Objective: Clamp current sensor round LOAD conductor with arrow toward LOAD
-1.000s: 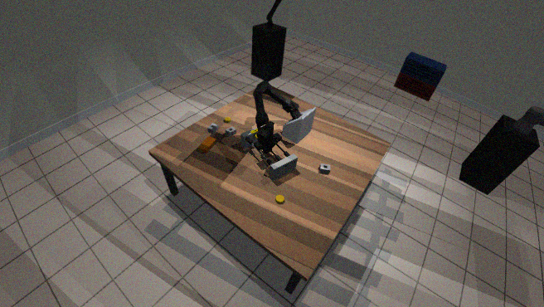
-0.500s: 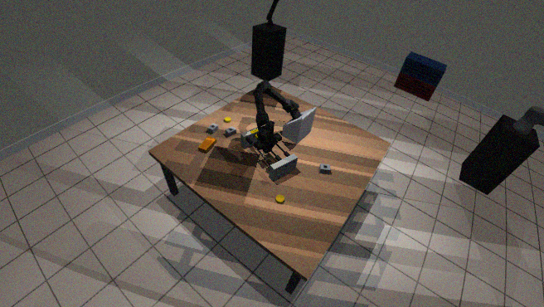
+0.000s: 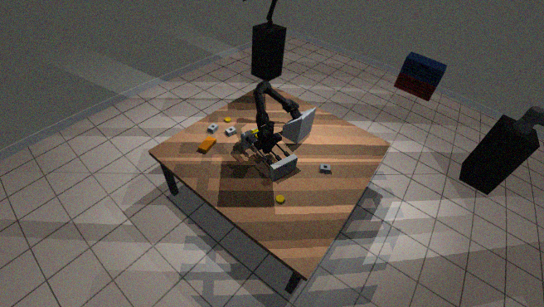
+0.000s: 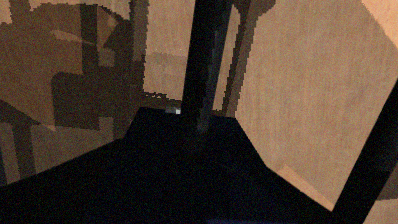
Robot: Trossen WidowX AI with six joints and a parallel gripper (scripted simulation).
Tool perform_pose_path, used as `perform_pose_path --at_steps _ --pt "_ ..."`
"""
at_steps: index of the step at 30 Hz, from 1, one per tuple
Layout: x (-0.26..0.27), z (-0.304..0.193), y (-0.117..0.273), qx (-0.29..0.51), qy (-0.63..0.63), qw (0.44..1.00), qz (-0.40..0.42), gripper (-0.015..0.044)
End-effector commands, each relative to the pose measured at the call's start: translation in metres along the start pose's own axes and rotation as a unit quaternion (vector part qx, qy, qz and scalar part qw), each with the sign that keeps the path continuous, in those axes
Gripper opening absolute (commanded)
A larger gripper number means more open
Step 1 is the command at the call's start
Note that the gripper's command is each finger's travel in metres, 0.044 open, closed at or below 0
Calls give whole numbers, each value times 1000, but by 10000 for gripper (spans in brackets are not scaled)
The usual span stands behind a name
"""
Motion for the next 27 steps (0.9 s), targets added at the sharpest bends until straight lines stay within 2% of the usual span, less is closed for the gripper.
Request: perform_pose_path --at_steps 1,3,13,26,27 --pt "0 0 0 0 0 1000 0 394" --pt "-1 0 2 0 0 1000 4 440" --pt "0 0 0 0 1 1000 0 187" --pt "0 0 0 0 1 1000 0 100" --pt "0 0 1 0 1 1000 1 74"
Point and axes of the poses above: the point midway between the two fingers, 35 mm back from their tips, its own y axis back along the fingers, its own x axis across the jaws, z = x × y, the point moved 4 cm from there along y, back along the fingers, and after that the axes turned 6 degrees about -y, right-handed, at the moved point
